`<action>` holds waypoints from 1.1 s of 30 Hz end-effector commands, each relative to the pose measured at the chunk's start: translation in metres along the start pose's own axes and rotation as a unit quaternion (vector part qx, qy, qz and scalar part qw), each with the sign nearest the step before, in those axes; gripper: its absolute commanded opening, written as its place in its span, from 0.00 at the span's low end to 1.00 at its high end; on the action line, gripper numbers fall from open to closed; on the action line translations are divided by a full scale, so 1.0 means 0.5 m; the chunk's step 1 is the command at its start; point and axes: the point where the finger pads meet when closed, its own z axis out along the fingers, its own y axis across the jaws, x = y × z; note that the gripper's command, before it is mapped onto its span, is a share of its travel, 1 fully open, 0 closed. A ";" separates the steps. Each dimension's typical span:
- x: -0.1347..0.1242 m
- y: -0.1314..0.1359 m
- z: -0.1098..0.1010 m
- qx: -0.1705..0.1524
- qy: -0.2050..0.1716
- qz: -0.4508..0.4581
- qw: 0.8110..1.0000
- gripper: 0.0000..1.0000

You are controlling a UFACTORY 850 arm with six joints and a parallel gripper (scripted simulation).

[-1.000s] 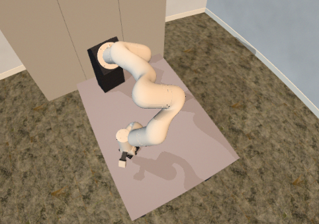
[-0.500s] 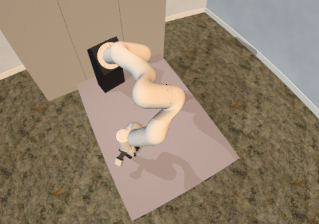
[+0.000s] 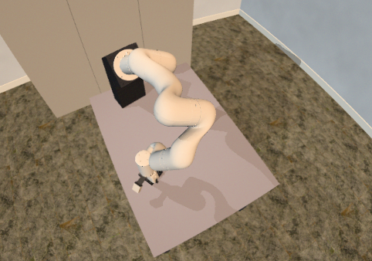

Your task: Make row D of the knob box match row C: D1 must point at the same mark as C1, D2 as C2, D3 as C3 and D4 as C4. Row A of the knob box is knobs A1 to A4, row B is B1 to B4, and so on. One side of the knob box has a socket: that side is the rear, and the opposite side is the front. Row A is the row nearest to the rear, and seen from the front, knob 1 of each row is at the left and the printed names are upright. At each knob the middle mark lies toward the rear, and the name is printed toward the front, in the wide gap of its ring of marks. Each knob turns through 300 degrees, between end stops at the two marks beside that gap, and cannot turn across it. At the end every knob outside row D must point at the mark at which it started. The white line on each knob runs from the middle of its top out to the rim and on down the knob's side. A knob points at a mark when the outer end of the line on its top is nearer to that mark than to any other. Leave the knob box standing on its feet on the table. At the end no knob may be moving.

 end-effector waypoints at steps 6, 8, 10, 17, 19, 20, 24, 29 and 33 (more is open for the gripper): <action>0.001 -0.001 -0.001 0.000 0.000 0.008 1.000 0.08; 0.001 -0.001 -0.001 0.000 0.000 0.008 1.000 0.08; 0.001 -0.001 -0.001 0.000 0.000 0.008 1.000 0.08; 0.001 -0.001 -0.001 0.000 0.000 0.008 1.000 0.08; 0.001 -0.001 -0.001 0.000 0.000 0.008 1.000 0.08; 0.001 -0.001 -0.001 0.000 0.000 0.008 1.000 0.19; 0.001 -0.001 -0.001 0.000 0.000 0.008 1.000 0.19; 0.001 -0.001 -0.001 0.000 0.000 0.008 1.000 0.19; 0.001 -0.001 -0.001 0.000 0.000 0.008 1.000 0.19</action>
